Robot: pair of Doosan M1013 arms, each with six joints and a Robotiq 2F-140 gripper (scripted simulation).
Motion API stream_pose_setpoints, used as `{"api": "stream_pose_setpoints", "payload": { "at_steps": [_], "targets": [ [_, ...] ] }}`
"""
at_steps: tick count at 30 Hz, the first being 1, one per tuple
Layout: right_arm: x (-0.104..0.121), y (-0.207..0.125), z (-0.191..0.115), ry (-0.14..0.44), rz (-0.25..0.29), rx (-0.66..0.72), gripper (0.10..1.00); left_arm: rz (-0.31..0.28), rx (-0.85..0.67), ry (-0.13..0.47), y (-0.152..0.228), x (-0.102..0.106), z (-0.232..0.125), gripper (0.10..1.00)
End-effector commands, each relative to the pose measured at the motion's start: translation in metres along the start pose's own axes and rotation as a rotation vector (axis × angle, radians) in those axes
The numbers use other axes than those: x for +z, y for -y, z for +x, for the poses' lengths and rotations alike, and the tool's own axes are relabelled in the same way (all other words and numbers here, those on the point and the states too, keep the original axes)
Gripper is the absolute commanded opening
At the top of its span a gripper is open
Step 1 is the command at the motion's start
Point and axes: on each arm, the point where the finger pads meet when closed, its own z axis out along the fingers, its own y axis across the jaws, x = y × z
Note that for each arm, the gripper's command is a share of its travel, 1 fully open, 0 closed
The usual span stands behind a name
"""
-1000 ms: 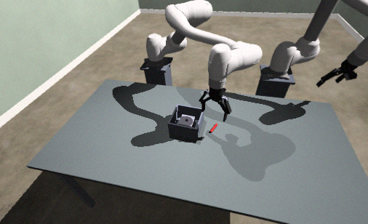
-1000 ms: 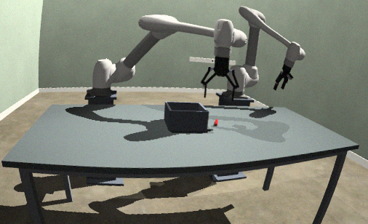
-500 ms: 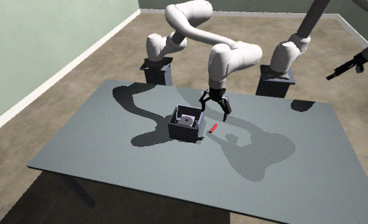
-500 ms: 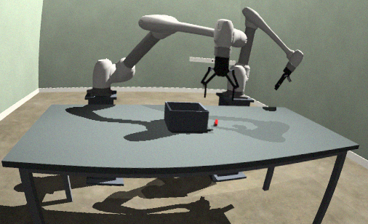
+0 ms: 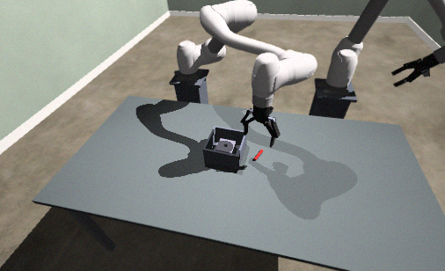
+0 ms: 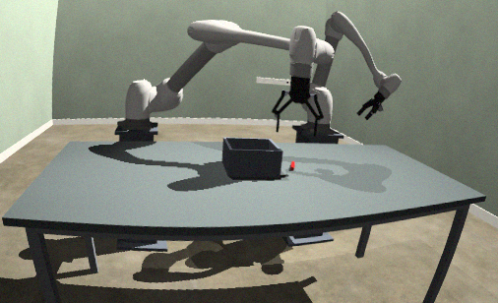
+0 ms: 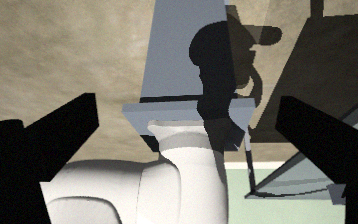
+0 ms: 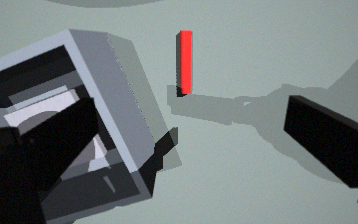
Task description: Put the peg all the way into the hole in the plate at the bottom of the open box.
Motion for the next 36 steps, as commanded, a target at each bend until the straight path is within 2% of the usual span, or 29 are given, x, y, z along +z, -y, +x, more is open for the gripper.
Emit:
{"api": "stream_pose_setpoints", "payload": {
  "at_steps": [1,4,17,18,36],
  "targets": [
    [-0.002,0.000,0.000,0.001,-0.002,0.000,1.000,-0.066,-0.082,0.044,0.034,0.008,-0.006,1.000],
    [-0.002,0.000,0.000,0.001,-0.002,0.000,1.000,-0.096,-0.116,0.064,0.047,0.013,-0.010,1.000],
    [-0.002,0.000,0.000,0.001,-0.002,0.000,1.000,-0.125,-0.149,0.083,0.058,0.018,-0.015,1.000],
    [-0.002,0.000,0.000,0.001,-0.002,0.000,0.327,-0.125,-0.149,0.083,0.058,0.018,-0.015,1.000],
    [-0.002,0.000,0.000,0.001,-0.002,0.000,0.327,-0.125,-0.149,0.083,0.058,0.018,-0.015,1.000]
  ]
}}
